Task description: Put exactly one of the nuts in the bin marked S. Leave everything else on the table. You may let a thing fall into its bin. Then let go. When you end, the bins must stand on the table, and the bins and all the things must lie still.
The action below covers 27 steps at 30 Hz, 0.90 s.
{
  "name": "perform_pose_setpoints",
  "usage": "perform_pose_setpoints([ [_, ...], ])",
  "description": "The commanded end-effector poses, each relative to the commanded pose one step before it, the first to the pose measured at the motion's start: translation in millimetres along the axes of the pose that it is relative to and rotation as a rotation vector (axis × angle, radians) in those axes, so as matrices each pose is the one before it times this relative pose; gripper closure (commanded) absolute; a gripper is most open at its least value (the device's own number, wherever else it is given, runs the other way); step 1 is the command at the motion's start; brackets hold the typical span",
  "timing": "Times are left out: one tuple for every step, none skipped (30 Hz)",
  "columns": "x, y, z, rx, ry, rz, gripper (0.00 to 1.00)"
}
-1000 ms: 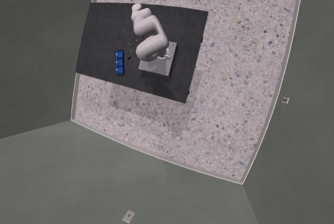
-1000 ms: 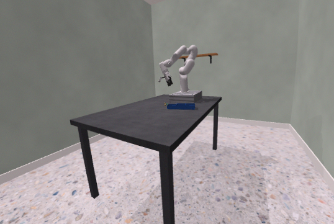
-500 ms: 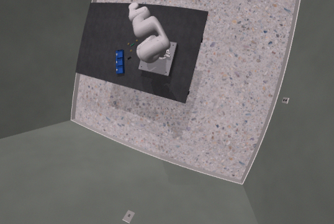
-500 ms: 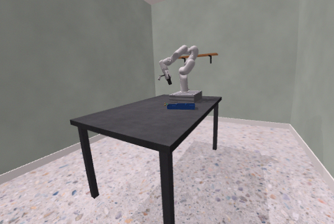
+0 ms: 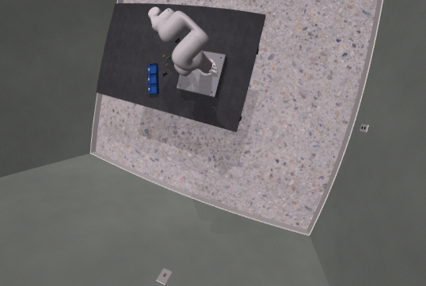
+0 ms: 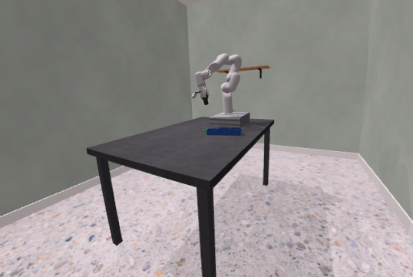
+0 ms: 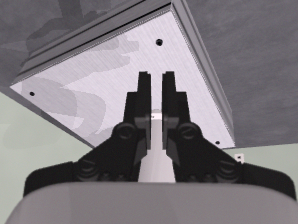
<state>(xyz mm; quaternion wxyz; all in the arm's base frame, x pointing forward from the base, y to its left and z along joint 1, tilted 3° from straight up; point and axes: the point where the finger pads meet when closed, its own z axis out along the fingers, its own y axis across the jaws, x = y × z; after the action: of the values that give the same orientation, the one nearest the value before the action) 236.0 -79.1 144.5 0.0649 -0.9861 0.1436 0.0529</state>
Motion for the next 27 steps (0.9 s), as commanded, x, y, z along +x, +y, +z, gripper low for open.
perform_pose_setpoints([
  [22.61, -18.59, -2.24, -0.05684, 0.02269, -0.08631, 0.93],
  [6.28, -5.47, -0.68, 0.00005, 0.00003, -0.00001, 0.93],
  [0.26, -0.23, -0.03, 0.00000, 0.00000, 0.00000, 0.93],
  [-0.08, -0.02, 0.00, 0.00001, 0.00002, -0.00001, 0.93],
  [5.30, -6.52, -0.33, -0.02015, 0.01331, -0.04376, 0.93],
  [5.50, -6.29, -0.39, -0.02014, 0.01333, -0.04376, 0.93],
  [5.78, -6.02, -0.43, -0.00246, 0.00169, -0.00547, 0.93],
  [0.00, 0.00, 0.00, 0.00000, 0.00000, 0.00000, 0.93],
  [0.00, 0.00, 0.00, 0.00000, 0.00000, 0.00000, 0.93],
  [5.73, -6.00, -0.44, 0.00007, 0.00005, -0.00001, 0.93],
  [2.91, -2.99, -0.21, 0.00003, 0.00002, 0.00000, 0.93],
  [0.02, 0.00, 0.00, 0.00000, -0.00001, 0.00000, 0.93],
  [4.68, -6.93, -0.18, -0.01524, 0.01512, -0.04515, 0.93],
  [5.08, -6.69, -0.19, -0.01526, 0.01510, -0.04514, 0.93],
  [5.30, -6.45, -0.22, -0.00226, 0.00231, -0.00684, 0.93],
  [5.35, -6.41, -0.22, 0.00005, 0.00003, 0.00000, 0.93],
  [5.16, -6.19, -0.21, 0.00005, 0.00003, 0.00000, 0.93],
  [0.00, 0.00, 0.00, 0.00000, 0.00000, 0.00000, 0.93],
  [-0.08, 0.00, -0.01, 0.00002, 0.00002, -0.00001, 0.93],
  [4.19, -7.24, -0.05, -0.01022, 0.01651, -0.04607, 0.93],
  [4.60, -7.02, -0.02, -0.01025, 0.01650, -0.04606, 0.93],
  [4.84, -6.81, -0.02, -0.00176, 0.00293, -0.00812, 0.93],
  [4.90, -6.77, -0.02, 0.00005, 0.00002, 0.00000, 0.93],
  [4.90, -6.77, -0.02, 0.00005, 0.00002, 0.00000, 0.93],
  [0.00, 0.00, 0.00, 0.00000, 0.00000, 0.00000, 0.93],
  [0.00, 0.00, 0.00, 0.00000, 0.00000, 0.00000, 0.93],
  [2.05, -2.92, -0.02, 0.00004, 0.00003, 0.00000, 0.93],
])
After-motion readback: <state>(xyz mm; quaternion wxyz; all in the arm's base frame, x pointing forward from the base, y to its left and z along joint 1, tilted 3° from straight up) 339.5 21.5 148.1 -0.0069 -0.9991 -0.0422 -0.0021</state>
